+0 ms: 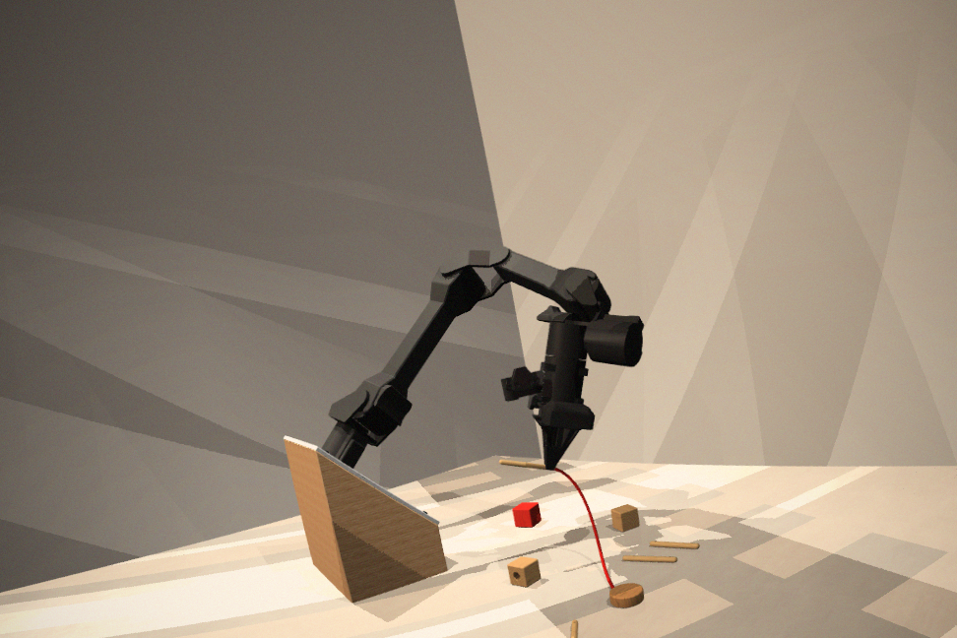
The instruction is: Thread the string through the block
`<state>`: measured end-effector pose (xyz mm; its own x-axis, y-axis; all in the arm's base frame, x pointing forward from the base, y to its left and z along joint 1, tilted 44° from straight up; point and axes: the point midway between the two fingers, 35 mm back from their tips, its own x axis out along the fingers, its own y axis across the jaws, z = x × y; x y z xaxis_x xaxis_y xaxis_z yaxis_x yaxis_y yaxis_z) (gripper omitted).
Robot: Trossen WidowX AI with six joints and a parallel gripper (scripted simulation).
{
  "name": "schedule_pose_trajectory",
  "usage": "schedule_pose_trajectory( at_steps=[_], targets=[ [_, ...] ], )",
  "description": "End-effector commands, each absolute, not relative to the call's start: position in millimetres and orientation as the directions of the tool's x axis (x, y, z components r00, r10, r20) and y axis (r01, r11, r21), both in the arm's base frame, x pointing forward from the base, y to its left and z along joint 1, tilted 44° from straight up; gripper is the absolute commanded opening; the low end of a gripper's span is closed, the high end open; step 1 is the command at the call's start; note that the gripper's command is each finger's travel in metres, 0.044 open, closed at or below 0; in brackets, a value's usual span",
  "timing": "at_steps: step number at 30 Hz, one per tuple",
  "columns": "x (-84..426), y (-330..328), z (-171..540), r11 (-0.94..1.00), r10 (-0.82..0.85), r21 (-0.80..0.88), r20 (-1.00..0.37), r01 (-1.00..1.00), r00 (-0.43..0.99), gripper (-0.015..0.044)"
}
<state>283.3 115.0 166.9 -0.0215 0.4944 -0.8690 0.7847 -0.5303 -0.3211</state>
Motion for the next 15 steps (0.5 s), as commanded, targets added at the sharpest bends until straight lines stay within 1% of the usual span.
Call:
schedule_pose_trajectory(
  at_steps=[1, 5, 15],
  targets=[
    [285, 115, 172, -0.518, 0.487, -0.29, -0.873, 0.805, -0.001, 0.0],
    [286, 116, 172, -0.509, 0.485, -0.279, -0.875, 0.814, 0.003, 0.0],
    [294, 126, 185, -0.361, 0.453, -0.108, -0.889, 0.926, 0.072, 0.0]
  ],
)
